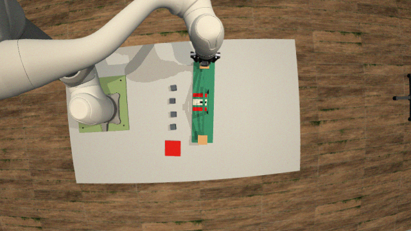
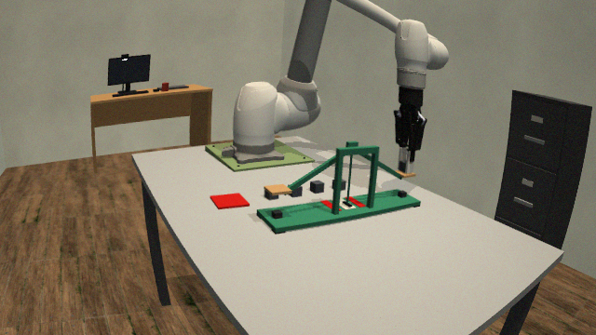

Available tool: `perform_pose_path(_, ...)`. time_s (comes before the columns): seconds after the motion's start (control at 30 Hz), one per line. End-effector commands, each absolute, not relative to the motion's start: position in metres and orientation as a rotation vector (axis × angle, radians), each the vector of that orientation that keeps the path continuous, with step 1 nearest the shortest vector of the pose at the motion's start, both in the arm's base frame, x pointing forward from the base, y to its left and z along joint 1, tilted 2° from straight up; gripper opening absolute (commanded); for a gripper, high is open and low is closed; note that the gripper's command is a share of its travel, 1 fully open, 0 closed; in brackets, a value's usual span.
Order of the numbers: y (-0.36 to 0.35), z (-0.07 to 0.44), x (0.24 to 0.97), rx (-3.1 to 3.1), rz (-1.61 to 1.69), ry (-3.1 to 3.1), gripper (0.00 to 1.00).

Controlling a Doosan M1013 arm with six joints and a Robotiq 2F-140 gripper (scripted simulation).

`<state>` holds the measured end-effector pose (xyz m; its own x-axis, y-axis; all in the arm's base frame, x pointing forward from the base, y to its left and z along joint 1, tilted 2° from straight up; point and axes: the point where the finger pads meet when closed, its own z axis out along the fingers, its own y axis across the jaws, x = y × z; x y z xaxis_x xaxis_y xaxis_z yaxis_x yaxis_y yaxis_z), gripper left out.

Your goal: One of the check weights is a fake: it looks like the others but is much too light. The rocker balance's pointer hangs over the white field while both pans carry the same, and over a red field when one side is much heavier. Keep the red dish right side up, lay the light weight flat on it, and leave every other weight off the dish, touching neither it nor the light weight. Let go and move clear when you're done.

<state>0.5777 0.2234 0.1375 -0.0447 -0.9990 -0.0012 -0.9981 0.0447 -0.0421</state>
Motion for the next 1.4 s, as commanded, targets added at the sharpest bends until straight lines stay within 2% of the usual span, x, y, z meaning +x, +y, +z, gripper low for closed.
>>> perform_pose_path(0.0,0.223,0.137,0.578,-2.150,-0.046,2.249,0.24)
perform_pose_path(1.37,0.217,0.121,0.578,-2.150,-0.046,2.249,0.24)
